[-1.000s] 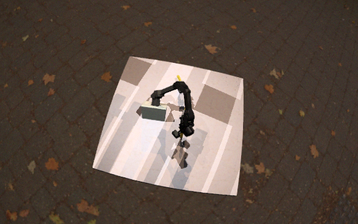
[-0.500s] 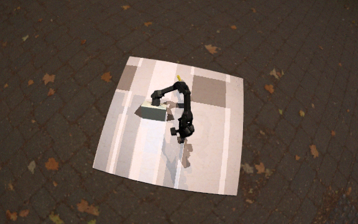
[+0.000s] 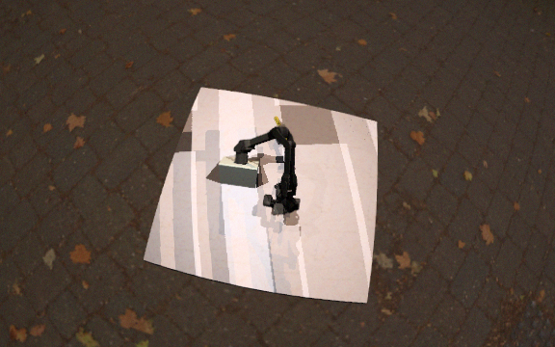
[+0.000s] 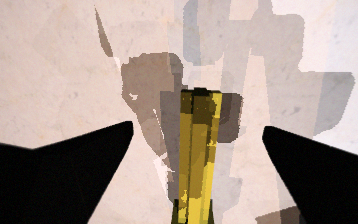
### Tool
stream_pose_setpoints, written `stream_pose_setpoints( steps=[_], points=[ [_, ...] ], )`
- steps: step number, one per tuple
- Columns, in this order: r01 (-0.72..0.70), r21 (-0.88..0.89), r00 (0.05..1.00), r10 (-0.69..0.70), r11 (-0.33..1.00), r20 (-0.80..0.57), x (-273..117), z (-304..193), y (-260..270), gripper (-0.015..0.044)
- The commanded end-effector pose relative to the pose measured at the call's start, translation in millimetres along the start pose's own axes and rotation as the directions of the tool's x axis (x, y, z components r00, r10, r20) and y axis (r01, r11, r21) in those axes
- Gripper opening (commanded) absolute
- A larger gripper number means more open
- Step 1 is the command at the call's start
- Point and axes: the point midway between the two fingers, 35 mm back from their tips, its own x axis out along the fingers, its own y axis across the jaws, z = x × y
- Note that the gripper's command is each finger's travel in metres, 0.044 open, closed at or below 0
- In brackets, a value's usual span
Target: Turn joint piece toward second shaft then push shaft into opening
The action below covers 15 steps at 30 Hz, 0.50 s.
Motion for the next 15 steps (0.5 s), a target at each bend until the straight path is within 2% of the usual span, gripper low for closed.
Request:
stream_pose_setpoints(
  steps=[1, 15],
  points=[
    [0.0, 0.012, 1.0, 0.0, 1.0, -0.007, 5.2, -0.7, -1.2, 0.044],
    [0.0, 0.011, 1.0, 0.0, 1.0, -0.008, 27.7, -1.3, -1.2, 0.044]
  ],
)
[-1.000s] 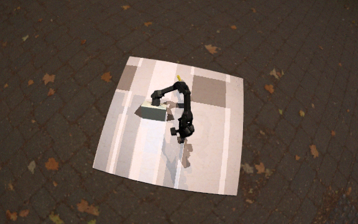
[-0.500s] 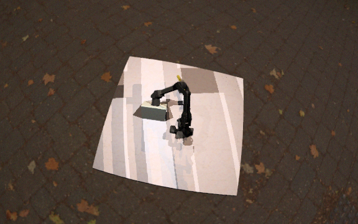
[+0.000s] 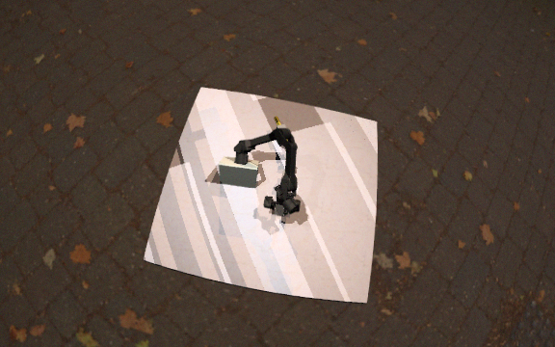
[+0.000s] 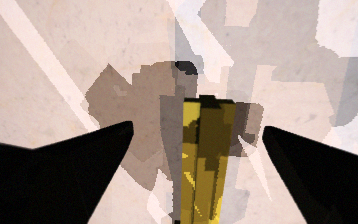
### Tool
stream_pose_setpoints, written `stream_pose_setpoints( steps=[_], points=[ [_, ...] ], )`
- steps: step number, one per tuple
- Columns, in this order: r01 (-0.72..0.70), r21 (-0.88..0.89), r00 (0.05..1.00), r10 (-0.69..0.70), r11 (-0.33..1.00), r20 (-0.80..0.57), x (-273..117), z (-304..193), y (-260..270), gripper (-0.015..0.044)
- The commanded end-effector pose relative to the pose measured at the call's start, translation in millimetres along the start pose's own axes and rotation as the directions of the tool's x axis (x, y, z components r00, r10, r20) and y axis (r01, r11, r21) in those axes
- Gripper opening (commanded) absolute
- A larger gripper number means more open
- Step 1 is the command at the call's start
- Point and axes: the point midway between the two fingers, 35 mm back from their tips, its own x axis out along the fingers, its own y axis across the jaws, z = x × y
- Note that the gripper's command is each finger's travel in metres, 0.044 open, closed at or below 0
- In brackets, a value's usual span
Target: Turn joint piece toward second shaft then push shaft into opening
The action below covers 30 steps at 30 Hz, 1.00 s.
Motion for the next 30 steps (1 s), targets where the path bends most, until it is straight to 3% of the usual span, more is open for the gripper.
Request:
stream_pose_setpoints(
  steps=[1, 4, 17, 30],
  points=[
    [0.005, 0.013, 1.0, -0.005, 1.0, -0.012, 9.3, -1.0, -4.1, 0.044],
    [0.005, 0.012, 1.0, -0.005, 1.0, -0.012, 11.6, -1.2, -4.2, 0.044],
    [0.005, 0.012, 1.0, -0.005, 1.0, -0.012, 11.6, -1.2, -4.2, 0.0102],
    [0.005, 0.012, 1.0, -0.005, 1.0, -0.012, 11.6, -1.2, -4.2, 0.0082]
  ],
)
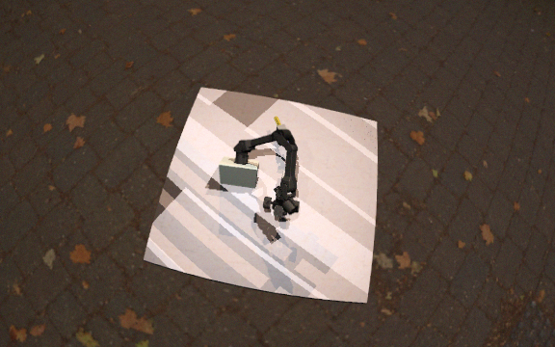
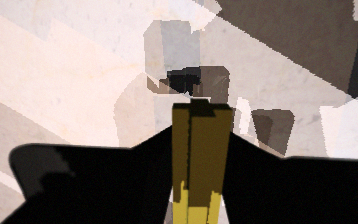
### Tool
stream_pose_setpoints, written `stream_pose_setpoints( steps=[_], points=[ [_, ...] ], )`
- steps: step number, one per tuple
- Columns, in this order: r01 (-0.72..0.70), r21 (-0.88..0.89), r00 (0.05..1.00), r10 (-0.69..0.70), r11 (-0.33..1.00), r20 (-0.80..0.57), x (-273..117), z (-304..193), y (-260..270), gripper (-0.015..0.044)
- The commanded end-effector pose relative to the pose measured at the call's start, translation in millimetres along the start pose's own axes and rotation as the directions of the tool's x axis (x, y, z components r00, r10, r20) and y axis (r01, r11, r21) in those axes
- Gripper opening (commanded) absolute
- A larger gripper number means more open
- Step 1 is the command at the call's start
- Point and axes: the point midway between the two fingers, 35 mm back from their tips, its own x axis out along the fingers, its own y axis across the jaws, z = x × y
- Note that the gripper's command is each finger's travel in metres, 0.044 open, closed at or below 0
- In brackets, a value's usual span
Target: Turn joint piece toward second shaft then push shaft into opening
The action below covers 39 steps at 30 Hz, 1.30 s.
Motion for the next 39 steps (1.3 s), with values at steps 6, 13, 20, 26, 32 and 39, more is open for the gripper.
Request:
stream_pose_setpoints(
  steps=[6, 13, 20, 26, 32, 39],
  points=[
    [0.0, 0.002, 1.0, 0.0, 1.0, -0.001, 0.3, -0.1, -0.1, 0.0067],
    [0.0, 0.001, 1.0, 0.0, 1.0, 0.0, 0.1, 0.0, -0.1, 0.0067],
    [0.0, 0.001, 1.0, 0.0, 1.0, 0.0, 0.1, 0.0, -0.1, 0.0067],
    [0.0, 0.001, 1.0, 0.0, 1.0, 0.0, 0.1, 0.0, -0.1, 0.0067],
    [0.0, 0.001, 1.0, 0.0, 1.0, 0.0, 0.1, 0.0, -0.1, 0.0067],
    [0.0, 0.001, 1.0, 0.0, 1.0, 0.0, 0.1, 0.0, -0.1, 0.0067]
  ],
)
